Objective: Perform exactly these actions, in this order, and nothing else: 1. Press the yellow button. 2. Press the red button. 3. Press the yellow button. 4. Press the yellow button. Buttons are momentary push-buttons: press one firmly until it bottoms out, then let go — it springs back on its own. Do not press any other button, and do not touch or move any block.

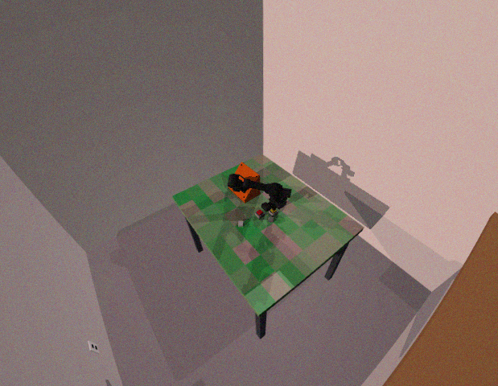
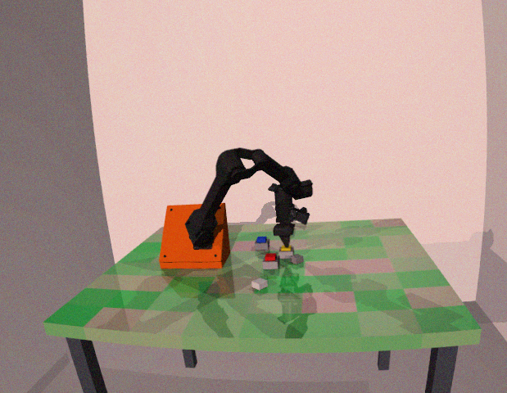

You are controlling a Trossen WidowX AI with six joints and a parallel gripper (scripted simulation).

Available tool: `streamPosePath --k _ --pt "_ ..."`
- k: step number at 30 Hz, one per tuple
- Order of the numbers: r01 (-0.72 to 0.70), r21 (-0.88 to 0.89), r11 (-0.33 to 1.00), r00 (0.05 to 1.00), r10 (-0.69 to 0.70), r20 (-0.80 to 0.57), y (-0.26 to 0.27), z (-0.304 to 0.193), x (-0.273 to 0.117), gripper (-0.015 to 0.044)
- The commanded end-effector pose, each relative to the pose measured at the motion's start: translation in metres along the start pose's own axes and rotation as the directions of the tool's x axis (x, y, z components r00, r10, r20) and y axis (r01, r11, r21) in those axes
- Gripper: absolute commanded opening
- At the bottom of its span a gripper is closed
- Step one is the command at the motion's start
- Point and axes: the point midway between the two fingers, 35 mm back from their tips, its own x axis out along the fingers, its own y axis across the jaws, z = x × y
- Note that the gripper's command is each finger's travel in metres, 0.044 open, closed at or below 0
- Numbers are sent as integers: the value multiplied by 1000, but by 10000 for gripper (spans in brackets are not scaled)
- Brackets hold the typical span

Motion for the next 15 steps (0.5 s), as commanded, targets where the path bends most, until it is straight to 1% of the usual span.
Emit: streamPosePath --k 1,5,9,12,15 --pt "9 -10 1000 1000 -9 -8 -2 -2 3 20" --pt "9 -10 1000 1000 -9 -8 -2 -2 3 20" --pt "7 -9 1000 1000 -7 -7 -1 -2 -29 20" --pt "8 -10 1000 1000 -8 -8 -1 -2 -31 20" --pt "-1 -11 1000 1000 1 -7 20 0 -42 99"
